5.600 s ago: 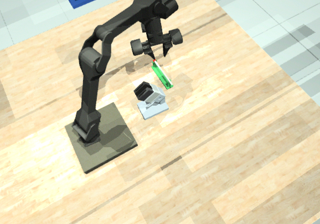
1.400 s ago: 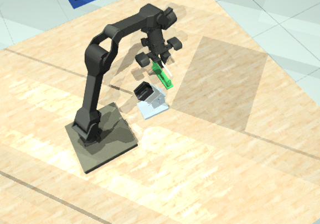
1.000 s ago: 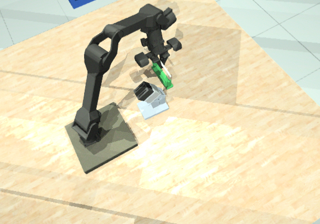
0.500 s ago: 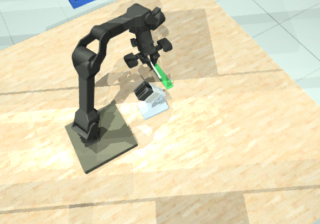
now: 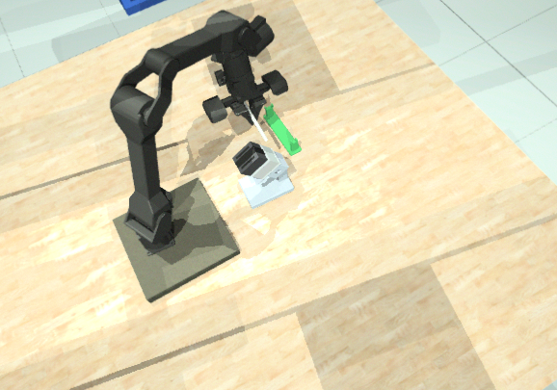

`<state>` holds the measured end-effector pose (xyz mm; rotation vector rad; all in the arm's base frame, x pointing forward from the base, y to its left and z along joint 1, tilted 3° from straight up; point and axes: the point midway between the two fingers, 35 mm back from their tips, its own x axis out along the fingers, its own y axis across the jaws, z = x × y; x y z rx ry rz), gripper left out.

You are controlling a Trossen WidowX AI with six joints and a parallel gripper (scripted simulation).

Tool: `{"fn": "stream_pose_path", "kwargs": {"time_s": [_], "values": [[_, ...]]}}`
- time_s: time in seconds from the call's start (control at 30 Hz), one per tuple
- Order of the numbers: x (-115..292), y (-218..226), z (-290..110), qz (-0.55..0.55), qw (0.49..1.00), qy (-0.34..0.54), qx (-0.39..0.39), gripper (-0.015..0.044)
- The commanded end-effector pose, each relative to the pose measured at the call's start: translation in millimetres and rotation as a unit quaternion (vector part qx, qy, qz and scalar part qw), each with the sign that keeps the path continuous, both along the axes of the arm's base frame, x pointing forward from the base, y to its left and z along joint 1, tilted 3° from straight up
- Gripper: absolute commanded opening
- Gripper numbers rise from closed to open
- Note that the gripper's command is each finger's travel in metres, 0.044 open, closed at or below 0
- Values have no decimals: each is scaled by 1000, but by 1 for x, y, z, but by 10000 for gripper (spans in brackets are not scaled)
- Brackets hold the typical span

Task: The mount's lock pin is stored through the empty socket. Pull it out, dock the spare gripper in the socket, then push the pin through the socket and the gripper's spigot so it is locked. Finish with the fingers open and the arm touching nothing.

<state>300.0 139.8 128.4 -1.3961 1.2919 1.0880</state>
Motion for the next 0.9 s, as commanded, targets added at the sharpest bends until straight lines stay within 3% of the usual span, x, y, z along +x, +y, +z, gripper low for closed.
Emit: {"fn": "stream_pose_path", "kwargs": {"time_s": [0.0, 0.43, 0.87], "values": [[-2, 1, -13, -3, 1000, 3, 1, 0], [-2, 3, -52, -5, 1000, -1, 3, 0], [-3, -6, -47, -5, 1000, -2, 3, 0]]}}
